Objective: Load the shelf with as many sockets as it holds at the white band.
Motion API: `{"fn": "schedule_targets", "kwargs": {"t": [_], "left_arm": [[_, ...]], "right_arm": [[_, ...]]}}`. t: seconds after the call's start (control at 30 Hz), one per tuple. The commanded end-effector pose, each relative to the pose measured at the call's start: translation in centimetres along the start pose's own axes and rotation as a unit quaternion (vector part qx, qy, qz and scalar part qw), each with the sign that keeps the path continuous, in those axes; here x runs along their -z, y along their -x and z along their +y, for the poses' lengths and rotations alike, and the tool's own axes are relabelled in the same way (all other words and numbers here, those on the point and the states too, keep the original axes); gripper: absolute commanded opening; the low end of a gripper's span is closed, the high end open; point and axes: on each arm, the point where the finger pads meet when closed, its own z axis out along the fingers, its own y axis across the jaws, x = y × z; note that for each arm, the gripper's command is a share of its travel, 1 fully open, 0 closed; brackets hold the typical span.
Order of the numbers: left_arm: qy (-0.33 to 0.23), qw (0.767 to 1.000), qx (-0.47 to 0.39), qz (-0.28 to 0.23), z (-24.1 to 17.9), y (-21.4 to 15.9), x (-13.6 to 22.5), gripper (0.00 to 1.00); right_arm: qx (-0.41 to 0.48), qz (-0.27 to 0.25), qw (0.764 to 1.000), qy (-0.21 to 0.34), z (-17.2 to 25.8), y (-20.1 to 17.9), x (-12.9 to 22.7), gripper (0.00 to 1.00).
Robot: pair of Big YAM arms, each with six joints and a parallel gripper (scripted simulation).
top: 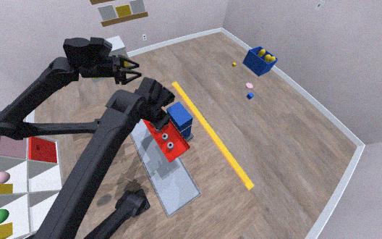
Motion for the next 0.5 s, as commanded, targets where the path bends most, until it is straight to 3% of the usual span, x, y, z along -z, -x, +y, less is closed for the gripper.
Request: {"fn": "schedule_targets", "kwargs": {"t": [0.0,0.47], "left_arm": [[-0.041,0.999,-0.017,0.011,-3.3,-0.7,1.9,0.65],[-0.139,0.988,-0.054,0.041,-9.0,-3.4,6.2,0.65]], "right_arm": [[-0.015,-0.037,0.999,0.010,-0.1,0.9,0.8,0.27],[-0.015,-0.042,0.999,0.012,0.0,0.2,-1.7,0.27]]}}
